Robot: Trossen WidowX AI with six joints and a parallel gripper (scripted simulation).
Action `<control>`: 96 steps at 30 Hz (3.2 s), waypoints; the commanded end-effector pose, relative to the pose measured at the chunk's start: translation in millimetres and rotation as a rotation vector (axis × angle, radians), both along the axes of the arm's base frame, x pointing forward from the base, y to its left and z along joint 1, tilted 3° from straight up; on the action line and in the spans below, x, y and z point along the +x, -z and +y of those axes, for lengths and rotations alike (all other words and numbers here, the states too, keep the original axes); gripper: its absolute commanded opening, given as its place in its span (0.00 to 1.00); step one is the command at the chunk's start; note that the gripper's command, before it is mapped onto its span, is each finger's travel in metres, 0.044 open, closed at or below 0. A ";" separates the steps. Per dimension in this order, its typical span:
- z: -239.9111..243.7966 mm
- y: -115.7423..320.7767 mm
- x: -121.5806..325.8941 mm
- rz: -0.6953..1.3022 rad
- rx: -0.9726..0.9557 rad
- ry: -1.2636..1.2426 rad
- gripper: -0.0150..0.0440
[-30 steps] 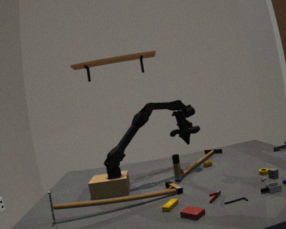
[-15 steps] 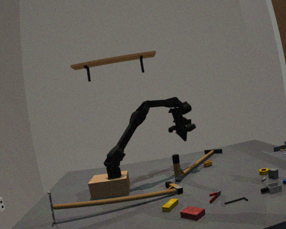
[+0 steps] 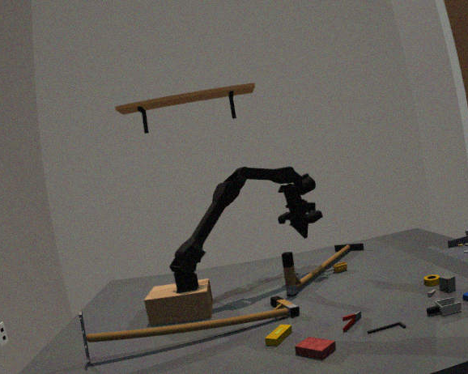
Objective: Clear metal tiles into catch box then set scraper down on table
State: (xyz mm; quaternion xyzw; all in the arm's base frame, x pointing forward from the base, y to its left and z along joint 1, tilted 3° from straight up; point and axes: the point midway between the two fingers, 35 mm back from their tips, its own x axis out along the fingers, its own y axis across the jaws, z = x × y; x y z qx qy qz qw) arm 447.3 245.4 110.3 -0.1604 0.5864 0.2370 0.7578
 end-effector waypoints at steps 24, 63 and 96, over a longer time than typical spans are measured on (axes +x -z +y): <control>6.0 67.4 3.3 0.011 0.005 0.035 0.25; 1.2 128.2 5.1 0.012 0.011 0.064 0.25; -15.7 127.9 33.6 0.006 0.011 0.060 0.25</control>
